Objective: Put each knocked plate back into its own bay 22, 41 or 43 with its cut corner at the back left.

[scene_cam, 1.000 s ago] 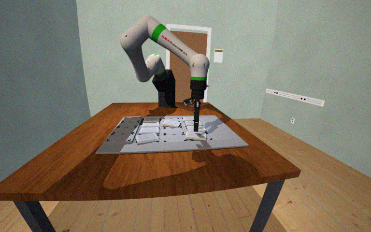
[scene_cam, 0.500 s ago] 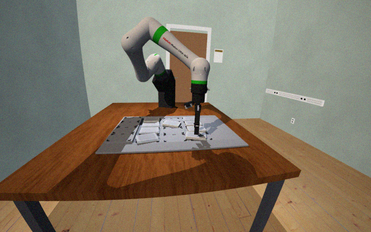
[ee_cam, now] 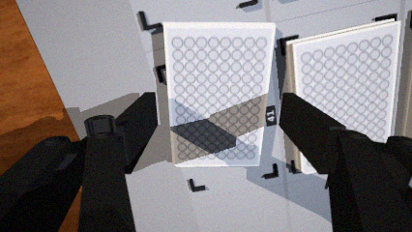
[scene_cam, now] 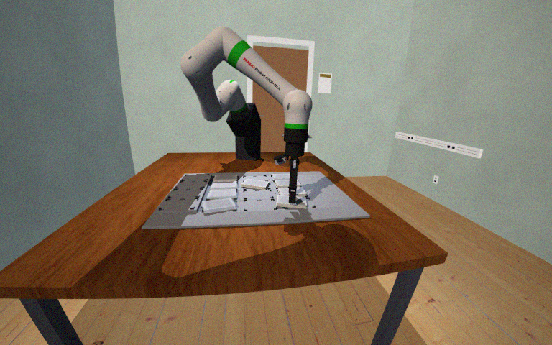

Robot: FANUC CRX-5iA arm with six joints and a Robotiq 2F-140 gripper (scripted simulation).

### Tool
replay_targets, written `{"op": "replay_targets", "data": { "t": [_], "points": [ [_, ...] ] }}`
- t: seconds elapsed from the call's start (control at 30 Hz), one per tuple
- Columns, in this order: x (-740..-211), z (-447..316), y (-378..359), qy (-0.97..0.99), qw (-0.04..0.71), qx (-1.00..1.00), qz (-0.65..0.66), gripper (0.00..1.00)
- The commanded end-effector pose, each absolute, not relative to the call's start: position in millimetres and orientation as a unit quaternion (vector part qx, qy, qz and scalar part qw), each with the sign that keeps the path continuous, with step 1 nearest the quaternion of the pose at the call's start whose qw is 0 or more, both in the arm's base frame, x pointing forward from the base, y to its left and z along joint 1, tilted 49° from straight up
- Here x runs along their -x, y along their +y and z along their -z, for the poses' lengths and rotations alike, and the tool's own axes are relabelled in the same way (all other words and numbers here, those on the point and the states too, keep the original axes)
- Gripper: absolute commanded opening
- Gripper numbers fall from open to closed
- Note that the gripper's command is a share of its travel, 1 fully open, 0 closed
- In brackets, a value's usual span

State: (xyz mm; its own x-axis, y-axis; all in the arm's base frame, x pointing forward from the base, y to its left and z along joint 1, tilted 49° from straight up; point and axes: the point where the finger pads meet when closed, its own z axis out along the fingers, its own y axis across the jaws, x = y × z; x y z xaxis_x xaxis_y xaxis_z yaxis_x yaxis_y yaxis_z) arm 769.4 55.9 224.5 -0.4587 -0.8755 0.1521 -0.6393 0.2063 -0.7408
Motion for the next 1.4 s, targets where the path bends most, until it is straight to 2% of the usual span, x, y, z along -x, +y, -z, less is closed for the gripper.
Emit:
{"op": "replay_targets", "data": {
  "t": [0.0, 1.37],
  "points": [
    [-770, -226, 57, 0.761, 0.154, 0.497, 0.387, 0.7],
    [-782, -213, 48, 0.761, 0.154, 0.497, 0.387, 0.7]
  ]
}}
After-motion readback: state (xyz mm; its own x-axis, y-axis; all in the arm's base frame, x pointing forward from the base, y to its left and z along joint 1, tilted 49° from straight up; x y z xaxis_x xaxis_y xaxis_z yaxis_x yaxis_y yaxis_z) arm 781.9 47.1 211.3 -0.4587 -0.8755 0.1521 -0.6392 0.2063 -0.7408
